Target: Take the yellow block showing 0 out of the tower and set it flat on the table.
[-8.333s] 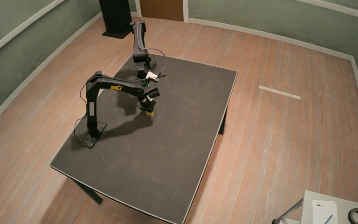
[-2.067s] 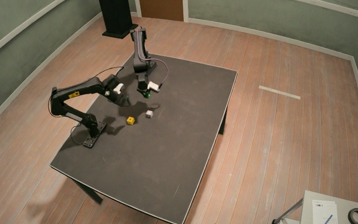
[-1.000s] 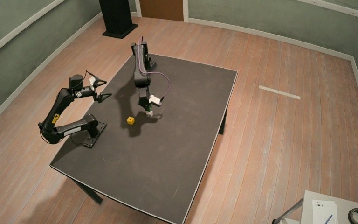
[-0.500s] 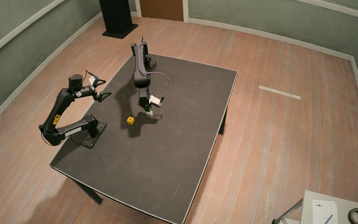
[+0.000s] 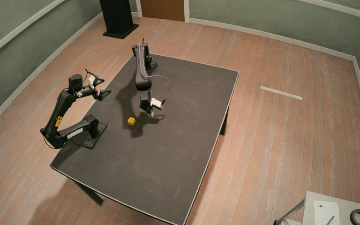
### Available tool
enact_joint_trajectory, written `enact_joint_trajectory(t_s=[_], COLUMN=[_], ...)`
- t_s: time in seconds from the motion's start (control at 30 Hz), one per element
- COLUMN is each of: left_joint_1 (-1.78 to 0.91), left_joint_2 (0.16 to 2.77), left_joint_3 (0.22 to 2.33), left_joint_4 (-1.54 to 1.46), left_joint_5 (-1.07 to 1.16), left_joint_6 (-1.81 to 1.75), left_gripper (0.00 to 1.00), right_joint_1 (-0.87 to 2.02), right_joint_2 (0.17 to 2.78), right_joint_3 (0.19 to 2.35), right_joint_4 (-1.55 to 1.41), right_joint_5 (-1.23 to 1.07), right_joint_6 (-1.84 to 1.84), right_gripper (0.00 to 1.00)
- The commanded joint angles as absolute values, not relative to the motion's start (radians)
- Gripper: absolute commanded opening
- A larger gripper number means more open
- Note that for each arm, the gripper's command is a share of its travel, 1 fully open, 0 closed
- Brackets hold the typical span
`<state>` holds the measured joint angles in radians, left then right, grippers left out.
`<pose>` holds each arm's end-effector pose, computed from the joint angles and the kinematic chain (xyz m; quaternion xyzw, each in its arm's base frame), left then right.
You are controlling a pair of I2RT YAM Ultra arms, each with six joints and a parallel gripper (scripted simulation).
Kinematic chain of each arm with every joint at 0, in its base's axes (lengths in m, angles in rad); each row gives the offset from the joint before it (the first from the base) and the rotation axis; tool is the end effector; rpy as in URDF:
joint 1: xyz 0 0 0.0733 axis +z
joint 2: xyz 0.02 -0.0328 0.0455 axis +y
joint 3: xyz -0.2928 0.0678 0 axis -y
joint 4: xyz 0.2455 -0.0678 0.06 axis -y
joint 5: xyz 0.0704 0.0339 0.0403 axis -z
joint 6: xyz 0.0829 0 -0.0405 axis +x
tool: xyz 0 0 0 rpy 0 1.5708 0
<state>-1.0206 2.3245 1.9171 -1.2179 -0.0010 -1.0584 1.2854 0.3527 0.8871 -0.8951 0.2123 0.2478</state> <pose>0.2420 -0.3924 0.1371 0.0189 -0.9995 -0.0237 0.0134 0.0347 0.0602 0.3430 -0.3532 0.7401 0.3296 0.4678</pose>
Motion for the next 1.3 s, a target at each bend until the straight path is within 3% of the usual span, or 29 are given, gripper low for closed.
enact_joint_trajectory(t_s=[0.0, 0.8, 0.9, 1.27], left_joint_1=[-1.011, -1.018, -1.012, -1.007], left_joint_2=[2.299, 2.302, 2.297, 2.249], left_joint_3=[1.905, 1.864, 1.862, 1.853], left_joint_4=[-1.193, -1.148, -1.148, -1.152], left_joint_5=[-0.002, -0.002, -0.004, -0.006], left_joint_6=[-1.053, -1.057, -1.053, -1.045], left_gripper=[0.27, 0.27, 0.54, 0.56], right_joint_1=[1.317, 1.371, 1.374, 1.382], right_joint_2=[0.317, 0.319, 0.319, 0.319], right_joint_3=[0.888, 0.889, 0.889, 0.889], right_joint_4=[-0.879, -0.882, -0.882, -0.883], right_joint_5=[0.222, 0.270, 0.273, 0.281], right_joint_6=[0.254, 0.269, 0.270, 0.272], right_gripper=[1.00, 1.00, 1.00, 1.00])
